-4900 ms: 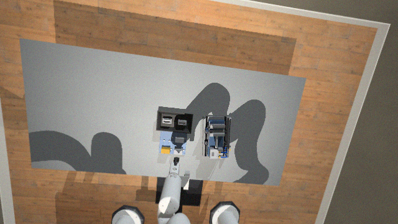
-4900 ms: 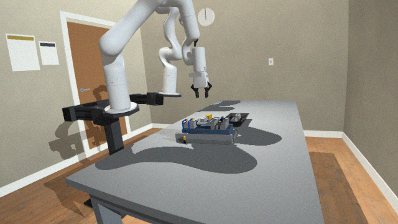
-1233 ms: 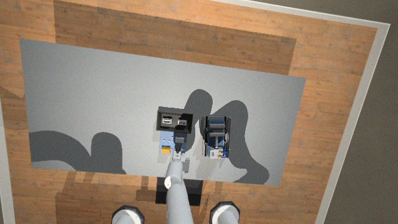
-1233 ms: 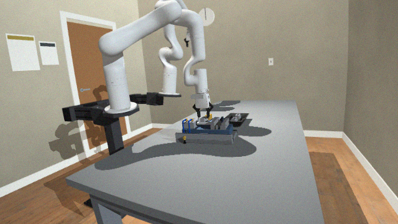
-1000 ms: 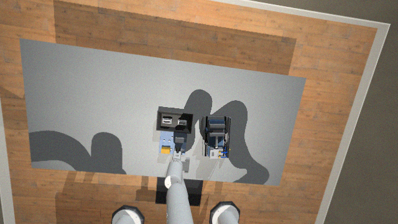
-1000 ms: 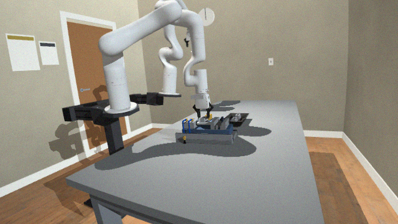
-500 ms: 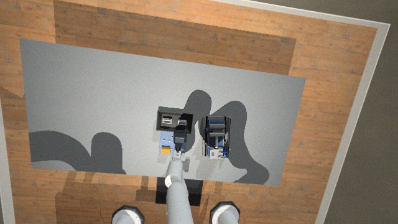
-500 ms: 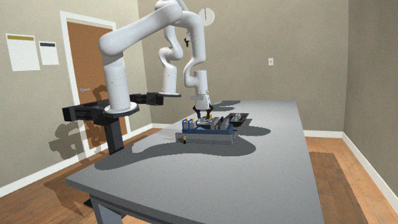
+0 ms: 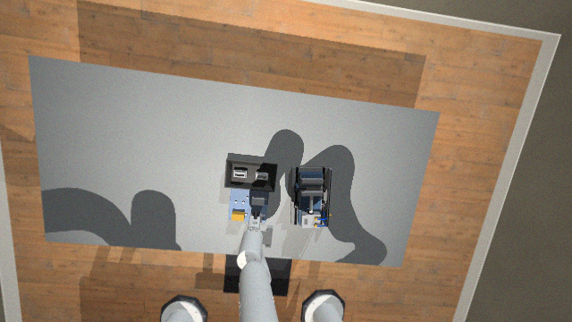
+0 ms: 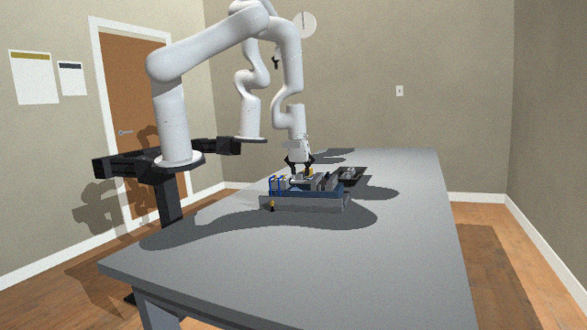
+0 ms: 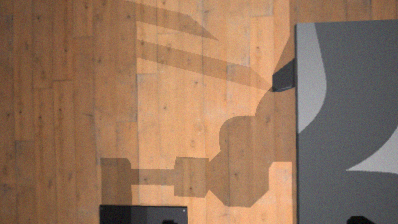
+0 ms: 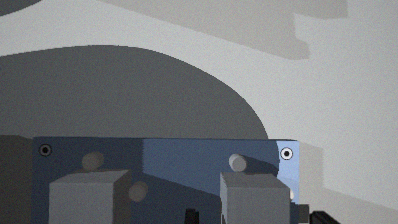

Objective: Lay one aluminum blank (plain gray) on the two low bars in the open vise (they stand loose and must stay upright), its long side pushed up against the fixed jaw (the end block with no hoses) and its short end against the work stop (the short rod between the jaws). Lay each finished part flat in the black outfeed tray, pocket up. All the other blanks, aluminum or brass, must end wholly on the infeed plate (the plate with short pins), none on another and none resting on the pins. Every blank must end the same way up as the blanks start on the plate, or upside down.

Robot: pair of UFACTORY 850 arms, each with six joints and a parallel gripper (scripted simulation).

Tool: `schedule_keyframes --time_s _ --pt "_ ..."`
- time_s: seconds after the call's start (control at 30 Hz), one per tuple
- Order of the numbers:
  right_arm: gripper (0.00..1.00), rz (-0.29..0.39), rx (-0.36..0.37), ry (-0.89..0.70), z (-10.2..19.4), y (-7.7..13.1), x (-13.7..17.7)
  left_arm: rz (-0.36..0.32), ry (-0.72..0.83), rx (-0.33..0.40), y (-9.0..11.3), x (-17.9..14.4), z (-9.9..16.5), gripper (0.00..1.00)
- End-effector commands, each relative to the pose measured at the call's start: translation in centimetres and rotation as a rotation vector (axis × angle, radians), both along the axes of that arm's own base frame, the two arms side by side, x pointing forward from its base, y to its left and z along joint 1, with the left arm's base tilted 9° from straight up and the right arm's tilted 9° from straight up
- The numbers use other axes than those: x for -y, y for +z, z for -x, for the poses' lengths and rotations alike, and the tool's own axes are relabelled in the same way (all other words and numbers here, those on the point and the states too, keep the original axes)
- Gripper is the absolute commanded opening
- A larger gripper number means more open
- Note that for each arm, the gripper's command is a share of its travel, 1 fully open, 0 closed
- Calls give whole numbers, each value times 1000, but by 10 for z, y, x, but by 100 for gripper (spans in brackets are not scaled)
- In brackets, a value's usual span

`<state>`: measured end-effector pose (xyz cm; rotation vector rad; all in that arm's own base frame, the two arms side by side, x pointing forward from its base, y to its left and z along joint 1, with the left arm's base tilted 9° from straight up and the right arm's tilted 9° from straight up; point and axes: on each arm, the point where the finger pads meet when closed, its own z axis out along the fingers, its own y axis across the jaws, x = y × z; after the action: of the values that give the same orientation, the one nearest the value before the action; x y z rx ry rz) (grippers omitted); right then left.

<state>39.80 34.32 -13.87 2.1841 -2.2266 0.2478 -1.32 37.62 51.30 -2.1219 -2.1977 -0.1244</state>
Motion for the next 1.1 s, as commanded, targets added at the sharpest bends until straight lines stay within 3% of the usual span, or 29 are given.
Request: schedule_keyframes --time_s 0.0,0.3,0.33,1.07 --pt "69 -1 1 0 -1 1 -1 -2 0 0 1 0 0 100" --pt "69 -1 1 0 -1 1 -1 -2 0 0 1 0 0 100" --pt "0 -1 1 0 -1 1 -1 -2 0 0 1 0 0 100" --pt "0 -1 1 0 -1 1 -1 -2 0 0 1 0 0 100"
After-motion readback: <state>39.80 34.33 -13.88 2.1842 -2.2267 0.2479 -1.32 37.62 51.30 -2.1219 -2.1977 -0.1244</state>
